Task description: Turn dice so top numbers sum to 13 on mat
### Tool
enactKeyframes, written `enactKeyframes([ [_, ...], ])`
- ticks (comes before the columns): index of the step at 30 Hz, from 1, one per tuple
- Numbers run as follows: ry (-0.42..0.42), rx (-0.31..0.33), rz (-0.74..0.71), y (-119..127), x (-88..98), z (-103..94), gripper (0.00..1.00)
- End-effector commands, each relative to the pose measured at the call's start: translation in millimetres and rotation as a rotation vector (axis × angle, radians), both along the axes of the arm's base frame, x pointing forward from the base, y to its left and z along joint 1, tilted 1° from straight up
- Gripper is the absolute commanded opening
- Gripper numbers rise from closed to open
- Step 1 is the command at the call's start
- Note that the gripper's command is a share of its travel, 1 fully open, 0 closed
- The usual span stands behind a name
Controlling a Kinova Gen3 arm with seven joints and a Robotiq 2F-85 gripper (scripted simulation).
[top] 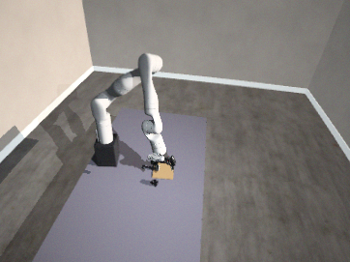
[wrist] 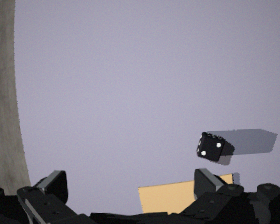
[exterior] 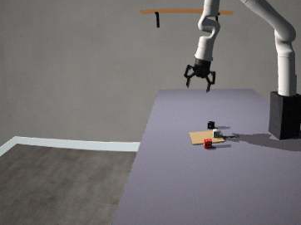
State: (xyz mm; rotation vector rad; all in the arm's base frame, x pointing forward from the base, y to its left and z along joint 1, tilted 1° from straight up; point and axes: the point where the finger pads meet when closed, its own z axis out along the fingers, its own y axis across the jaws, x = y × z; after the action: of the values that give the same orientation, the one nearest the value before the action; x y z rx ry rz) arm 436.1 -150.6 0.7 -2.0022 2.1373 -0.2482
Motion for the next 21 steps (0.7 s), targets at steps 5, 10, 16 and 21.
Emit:
enactKeyframes([
  [5,0.078,0.020,-0.067,6.4,-18.0,-27.4,1.00],
  [10,0.121,0.029,-0.117,9.5,-29.0,-40.9,1.00],
  [16,0.149,0.033,-0.152,11.4,-36.6,-49.7,1.00],
  [21,0.179,0.035,-0.189,13.1,-44.7,-58.5,1.00],
])
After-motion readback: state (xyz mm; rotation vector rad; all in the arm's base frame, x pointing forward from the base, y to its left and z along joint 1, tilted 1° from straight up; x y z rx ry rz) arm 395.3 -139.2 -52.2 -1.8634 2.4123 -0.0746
